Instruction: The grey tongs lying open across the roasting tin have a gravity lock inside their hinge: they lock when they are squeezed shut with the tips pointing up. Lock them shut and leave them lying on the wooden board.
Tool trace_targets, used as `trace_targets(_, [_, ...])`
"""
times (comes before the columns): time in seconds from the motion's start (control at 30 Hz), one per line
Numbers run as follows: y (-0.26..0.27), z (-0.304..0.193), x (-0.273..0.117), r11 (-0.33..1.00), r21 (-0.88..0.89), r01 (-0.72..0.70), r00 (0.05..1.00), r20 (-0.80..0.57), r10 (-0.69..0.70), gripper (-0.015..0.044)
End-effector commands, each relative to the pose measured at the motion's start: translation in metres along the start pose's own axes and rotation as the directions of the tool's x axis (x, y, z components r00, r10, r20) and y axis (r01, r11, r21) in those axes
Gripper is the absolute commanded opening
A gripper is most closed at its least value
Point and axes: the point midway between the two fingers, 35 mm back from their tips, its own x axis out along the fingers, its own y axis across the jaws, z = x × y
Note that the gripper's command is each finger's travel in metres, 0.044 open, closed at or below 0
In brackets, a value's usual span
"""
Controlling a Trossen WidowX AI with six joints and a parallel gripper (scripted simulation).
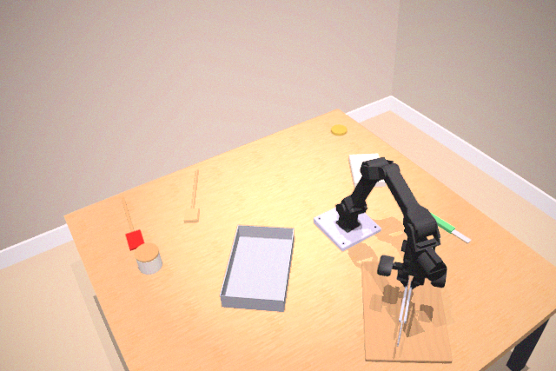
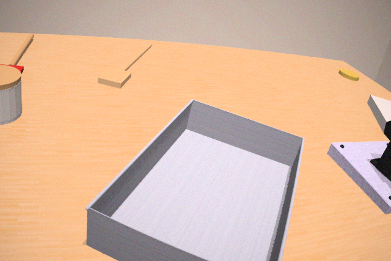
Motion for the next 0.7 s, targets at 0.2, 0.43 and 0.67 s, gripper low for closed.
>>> trace_targets(0.2, [0.0,0.001,0.016,1.0,0.005,0.001,1.0,0.003,-0.001,-0.015])
trace_targets(0.43, [0.0,0.001,0.028,1.0,0.005,0.001,1.0,0.003,-0.001,-0.015])
trace_targets(0.67, [0.001,0.002,0.039,1.0,0.005,0.0,1.0,0.003,0.0,-0.015])
